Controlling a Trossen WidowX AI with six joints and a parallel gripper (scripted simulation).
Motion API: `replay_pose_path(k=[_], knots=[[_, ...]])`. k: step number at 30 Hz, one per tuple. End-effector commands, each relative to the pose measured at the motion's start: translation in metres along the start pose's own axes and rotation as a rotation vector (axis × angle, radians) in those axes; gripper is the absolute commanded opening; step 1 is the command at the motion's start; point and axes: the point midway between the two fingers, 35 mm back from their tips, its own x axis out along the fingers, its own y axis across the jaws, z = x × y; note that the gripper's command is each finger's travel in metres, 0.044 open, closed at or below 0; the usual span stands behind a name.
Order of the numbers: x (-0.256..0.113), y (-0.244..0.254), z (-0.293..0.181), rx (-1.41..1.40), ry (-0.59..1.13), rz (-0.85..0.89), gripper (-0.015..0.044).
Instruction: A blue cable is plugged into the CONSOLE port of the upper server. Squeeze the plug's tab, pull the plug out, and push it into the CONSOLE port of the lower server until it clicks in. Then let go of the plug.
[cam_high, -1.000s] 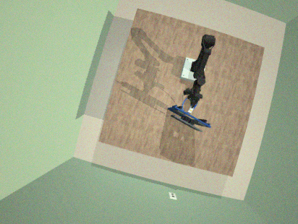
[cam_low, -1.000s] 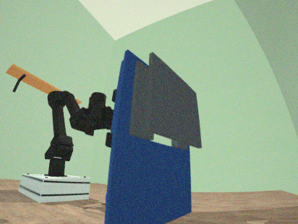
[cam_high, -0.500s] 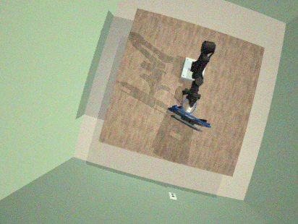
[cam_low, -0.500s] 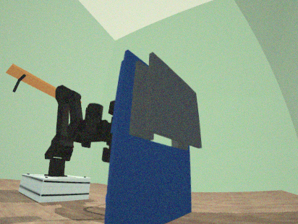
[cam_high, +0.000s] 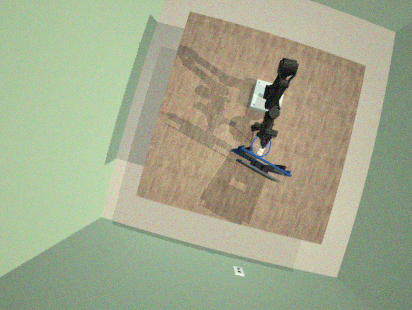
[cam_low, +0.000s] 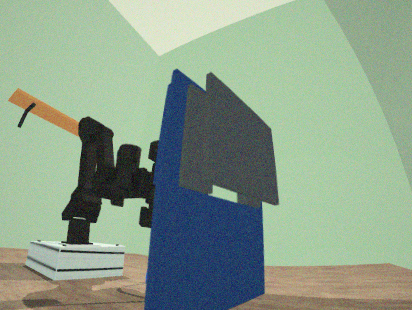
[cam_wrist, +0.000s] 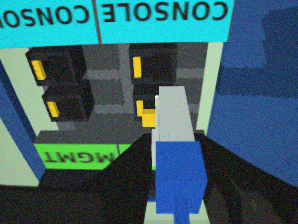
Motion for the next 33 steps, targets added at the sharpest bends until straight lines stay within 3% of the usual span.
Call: replay_pose_path(k=[1,33], knots=[[0.003,0.004,0.001,0.000,0.001,0.012,0.0000],[0.015,0.007,0.006,-0.001,0.001,0.015,0.0000]])
